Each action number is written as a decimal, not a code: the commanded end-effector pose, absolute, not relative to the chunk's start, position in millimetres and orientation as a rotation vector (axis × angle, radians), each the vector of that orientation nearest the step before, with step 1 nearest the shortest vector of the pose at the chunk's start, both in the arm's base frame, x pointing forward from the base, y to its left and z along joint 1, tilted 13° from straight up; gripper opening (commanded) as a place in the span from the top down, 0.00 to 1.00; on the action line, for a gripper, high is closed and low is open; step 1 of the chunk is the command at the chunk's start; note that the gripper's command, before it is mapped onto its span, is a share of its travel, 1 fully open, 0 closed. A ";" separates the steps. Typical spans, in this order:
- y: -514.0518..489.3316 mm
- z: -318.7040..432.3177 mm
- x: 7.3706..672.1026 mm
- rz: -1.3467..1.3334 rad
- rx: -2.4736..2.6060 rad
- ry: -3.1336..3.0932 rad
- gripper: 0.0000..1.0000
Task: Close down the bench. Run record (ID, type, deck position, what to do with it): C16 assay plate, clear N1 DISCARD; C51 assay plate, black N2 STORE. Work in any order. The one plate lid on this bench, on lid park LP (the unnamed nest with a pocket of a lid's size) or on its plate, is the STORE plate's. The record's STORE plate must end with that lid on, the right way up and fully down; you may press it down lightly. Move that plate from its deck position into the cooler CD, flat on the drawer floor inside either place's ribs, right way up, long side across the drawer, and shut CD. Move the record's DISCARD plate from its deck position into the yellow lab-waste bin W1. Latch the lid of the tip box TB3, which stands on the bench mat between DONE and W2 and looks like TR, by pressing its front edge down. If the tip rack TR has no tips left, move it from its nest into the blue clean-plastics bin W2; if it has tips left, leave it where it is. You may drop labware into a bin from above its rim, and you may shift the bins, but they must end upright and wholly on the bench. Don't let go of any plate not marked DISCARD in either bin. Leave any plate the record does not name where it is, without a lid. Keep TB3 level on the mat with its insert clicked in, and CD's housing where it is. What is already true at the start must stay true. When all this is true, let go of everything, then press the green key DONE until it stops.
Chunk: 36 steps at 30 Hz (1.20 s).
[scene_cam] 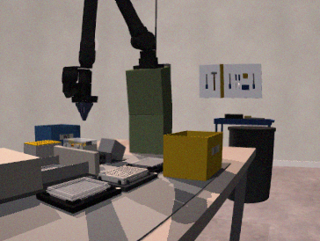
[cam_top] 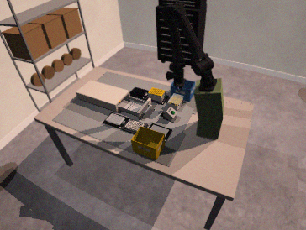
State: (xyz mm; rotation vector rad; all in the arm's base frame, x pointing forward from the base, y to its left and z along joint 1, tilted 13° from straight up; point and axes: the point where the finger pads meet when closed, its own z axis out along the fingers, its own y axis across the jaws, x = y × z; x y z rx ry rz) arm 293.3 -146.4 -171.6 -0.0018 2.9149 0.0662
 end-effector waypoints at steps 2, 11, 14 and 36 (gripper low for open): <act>-151.0 -162.9 290.1 0.064 0.008 2.908 1.00; -148.7 -165.1 292.9 0.064 0.005 2.909 1.00; -148.7 -165.1 292.9 0.064 0.005 2.909 1.00; -76.4 -161.5 296.1 0.059 -0.028 2.902 0.00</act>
